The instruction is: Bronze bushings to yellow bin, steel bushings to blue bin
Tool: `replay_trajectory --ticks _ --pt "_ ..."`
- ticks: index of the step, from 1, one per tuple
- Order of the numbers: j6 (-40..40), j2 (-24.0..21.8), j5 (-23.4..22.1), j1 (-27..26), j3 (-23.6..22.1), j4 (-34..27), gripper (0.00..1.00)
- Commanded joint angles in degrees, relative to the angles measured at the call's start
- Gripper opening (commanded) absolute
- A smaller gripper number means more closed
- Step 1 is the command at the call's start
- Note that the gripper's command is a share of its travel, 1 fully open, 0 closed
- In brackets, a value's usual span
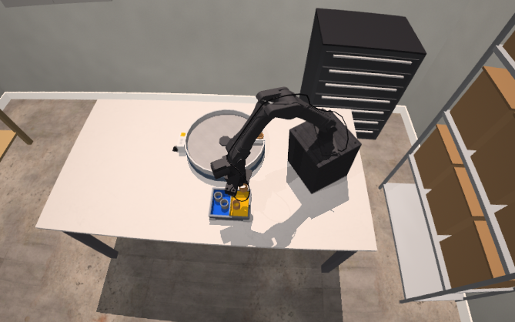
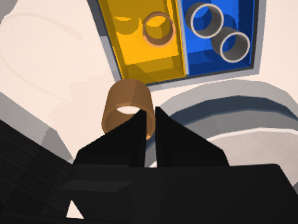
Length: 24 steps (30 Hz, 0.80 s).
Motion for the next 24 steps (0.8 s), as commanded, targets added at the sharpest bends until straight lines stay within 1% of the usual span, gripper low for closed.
replay_trajectory --ticks 1,6,24 --pt "-0.09 -0.82 0.0 0.44 1.83 -0.82 0.0" --pt "0.02 0.36 0.02 0.58 2.19 -0.63 0.0" --pt "0.02 -0.35 0.01 0.58 1.75 -0.49 0.0"
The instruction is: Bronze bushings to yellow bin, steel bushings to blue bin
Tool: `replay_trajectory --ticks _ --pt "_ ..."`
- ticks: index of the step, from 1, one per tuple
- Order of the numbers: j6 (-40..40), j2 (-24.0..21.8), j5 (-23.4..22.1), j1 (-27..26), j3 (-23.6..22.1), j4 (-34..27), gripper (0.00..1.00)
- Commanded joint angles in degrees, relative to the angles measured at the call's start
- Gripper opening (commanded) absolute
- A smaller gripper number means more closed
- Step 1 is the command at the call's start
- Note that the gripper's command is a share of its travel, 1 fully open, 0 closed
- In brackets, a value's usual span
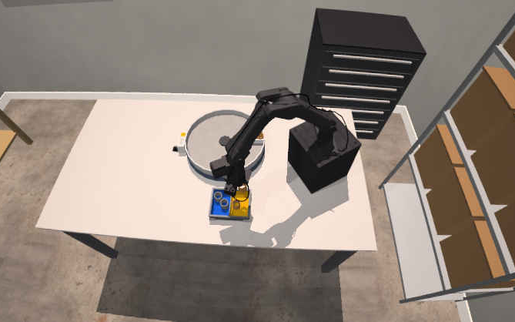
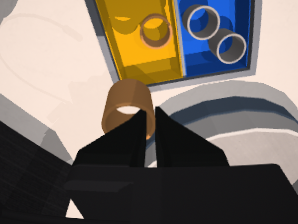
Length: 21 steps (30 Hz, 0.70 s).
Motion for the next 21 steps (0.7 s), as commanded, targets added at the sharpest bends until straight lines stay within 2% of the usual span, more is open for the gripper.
replay_trajectory --ticks 1,21 --pt "0.02 -0.48 0.01 0.58 1.01 -0.18 0.0" --pt "0.06 -0.88 0.02 0.63 0.02 0.14 0.0"
